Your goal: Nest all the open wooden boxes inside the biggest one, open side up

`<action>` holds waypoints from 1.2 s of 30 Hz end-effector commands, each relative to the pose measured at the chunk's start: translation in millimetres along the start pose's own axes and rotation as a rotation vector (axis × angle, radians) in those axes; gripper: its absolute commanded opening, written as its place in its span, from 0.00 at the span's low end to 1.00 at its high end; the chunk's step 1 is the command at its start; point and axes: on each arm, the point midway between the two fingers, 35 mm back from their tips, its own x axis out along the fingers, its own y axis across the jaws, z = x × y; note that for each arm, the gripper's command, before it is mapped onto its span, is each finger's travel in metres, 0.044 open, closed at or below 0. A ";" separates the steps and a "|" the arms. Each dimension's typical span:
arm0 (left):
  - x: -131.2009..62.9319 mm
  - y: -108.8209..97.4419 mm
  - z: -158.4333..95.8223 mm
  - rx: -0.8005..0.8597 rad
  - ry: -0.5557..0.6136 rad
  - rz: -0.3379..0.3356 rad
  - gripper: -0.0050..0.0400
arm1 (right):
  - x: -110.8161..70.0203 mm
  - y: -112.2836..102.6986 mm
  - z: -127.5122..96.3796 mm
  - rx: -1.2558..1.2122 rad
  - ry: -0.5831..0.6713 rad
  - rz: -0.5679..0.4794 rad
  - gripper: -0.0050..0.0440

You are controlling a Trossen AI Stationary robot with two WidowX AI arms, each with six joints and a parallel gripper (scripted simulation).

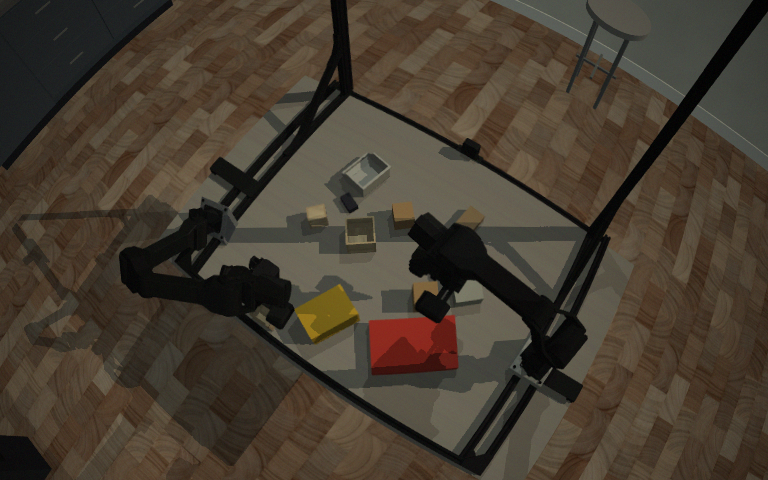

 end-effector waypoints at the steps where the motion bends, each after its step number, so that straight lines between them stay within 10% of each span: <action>1: 0.3 0.4 -0.2 0.002 0.001 0.002 1.00 | 0.0 0.1 -0.1 0.028 0.000 0.000 0.92; 36: 0.3 0.4 -0.2 0.002 0.001 0.002 1.00 | -0.1 2.8 -2.9 1.566 0.005 -0.002 0.92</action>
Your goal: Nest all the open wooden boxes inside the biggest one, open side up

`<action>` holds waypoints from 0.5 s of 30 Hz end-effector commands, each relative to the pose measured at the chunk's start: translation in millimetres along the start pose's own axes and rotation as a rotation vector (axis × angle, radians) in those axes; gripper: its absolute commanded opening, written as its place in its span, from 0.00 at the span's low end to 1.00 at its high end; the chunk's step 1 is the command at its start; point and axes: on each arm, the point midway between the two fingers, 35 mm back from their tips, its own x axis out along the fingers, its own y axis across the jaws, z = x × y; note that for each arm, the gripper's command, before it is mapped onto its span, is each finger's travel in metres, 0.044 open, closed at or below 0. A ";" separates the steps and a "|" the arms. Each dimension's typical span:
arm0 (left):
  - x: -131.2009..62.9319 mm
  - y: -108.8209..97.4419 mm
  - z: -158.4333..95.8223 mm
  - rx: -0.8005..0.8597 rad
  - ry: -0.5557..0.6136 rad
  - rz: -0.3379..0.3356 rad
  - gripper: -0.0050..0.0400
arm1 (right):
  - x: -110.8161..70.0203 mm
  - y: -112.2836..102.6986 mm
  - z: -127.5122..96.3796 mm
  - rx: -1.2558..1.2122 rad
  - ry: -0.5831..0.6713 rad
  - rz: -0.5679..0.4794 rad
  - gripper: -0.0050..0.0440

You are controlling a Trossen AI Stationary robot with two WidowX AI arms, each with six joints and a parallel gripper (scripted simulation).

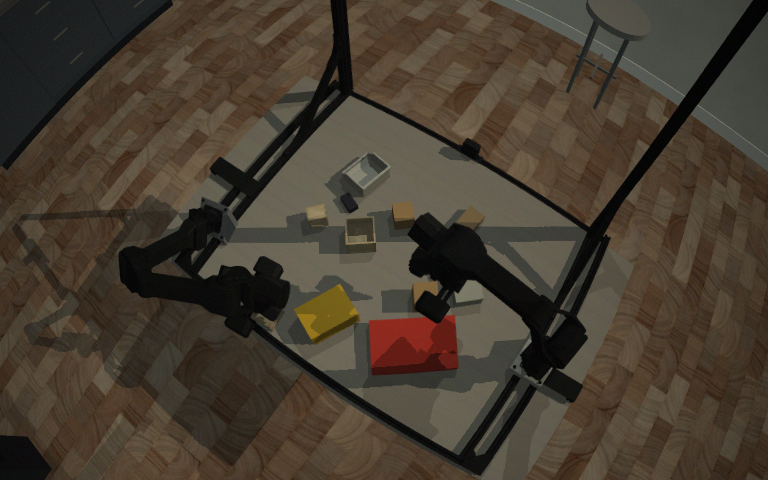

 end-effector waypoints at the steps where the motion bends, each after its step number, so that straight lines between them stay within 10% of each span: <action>1: 0.1 0.2 -0.2 0.003 0.001 0.002 1.00 | 0.1 -0.9 -0.9 0.072 0.002 -0.004 0.92; 15: 0.1 0.2 -0.2 0.003 0.001 0.002 1.00 | 17.1 -1.0 -1.2 0.072 0.002 -0.005 0.92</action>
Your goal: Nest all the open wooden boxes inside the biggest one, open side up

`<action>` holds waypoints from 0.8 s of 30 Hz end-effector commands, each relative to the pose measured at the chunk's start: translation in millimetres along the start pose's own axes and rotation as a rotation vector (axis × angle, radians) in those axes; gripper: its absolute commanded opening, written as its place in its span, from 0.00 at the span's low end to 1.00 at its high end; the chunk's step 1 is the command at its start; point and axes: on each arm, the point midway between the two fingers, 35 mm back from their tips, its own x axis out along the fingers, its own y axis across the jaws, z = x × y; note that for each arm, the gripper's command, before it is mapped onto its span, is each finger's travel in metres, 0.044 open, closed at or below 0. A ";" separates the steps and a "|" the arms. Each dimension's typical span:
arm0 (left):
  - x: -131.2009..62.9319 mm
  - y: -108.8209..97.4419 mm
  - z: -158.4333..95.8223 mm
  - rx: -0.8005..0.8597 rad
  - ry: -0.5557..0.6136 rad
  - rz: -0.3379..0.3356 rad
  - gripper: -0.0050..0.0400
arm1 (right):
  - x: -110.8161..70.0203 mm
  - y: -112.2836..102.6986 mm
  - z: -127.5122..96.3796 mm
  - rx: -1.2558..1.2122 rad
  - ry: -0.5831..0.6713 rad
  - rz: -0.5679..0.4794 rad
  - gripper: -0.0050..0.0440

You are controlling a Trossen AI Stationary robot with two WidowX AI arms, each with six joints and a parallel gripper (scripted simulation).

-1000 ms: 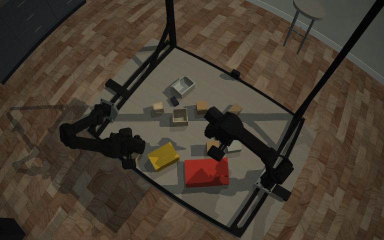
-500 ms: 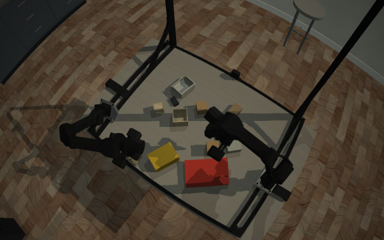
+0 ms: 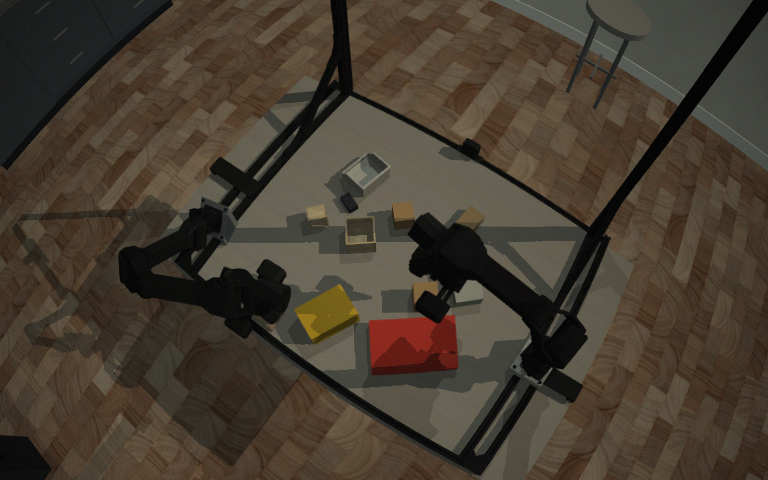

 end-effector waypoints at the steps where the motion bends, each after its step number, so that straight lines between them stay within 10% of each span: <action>1: 0.2 0.3 -0.2 0.002 0.001 0.002 1.00 | 6.5 -0.3 -1.9 -0.004 0.005 -0.006 0.92; 24: 0.2 0.3 -0.2 0.002 0.001 0.002 1.00 | 34.3 -0.4 -1.9 -0.004 0.005 -0.005 0.82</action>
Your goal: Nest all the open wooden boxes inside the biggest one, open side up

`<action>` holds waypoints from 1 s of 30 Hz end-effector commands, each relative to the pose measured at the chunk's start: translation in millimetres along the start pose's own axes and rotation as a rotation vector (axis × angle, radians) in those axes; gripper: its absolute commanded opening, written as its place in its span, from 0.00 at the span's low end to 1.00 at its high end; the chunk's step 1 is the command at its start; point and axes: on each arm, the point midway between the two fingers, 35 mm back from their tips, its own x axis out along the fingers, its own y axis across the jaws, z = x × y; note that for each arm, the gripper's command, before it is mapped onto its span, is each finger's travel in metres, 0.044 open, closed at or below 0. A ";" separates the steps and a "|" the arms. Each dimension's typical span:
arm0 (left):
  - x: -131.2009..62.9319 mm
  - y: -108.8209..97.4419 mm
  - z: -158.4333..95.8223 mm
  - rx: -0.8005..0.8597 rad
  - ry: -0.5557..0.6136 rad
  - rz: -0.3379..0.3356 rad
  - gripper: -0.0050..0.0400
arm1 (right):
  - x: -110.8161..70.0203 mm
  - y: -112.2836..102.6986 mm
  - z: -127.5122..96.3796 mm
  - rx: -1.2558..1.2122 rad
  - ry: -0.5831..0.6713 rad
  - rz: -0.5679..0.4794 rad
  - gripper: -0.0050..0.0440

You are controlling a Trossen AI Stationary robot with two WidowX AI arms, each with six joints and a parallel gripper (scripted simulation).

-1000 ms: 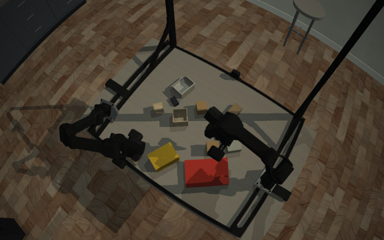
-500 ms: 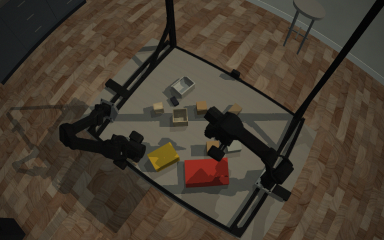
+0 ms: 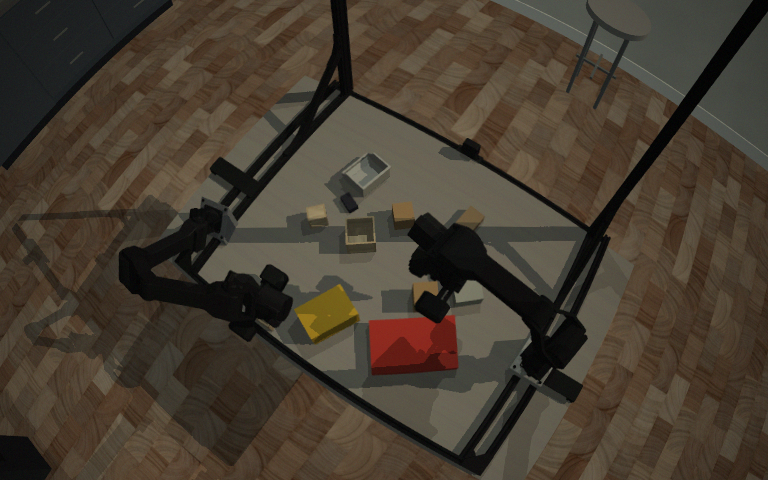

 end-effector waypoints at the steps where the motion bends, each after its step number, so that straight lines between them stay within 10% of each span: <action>1: 0.1 0.0 -0.2 0.004 0.000 0.002 1.00 | 4.0 0.1 -2.2 -0.004 0.006 -0.005 0.81; 25: 0.1 0.0 -0.2 0.004 0.000 0.002 1.00 | 4.0 0.1 -2.2 -0.004 0.006 -0.005 0.60; 30: 0.1 0.0 -0.2 0.004 0.000 0.002 1.00 | -8.3 0.9 -1.0 -0.004 0.006 -0.003 0.36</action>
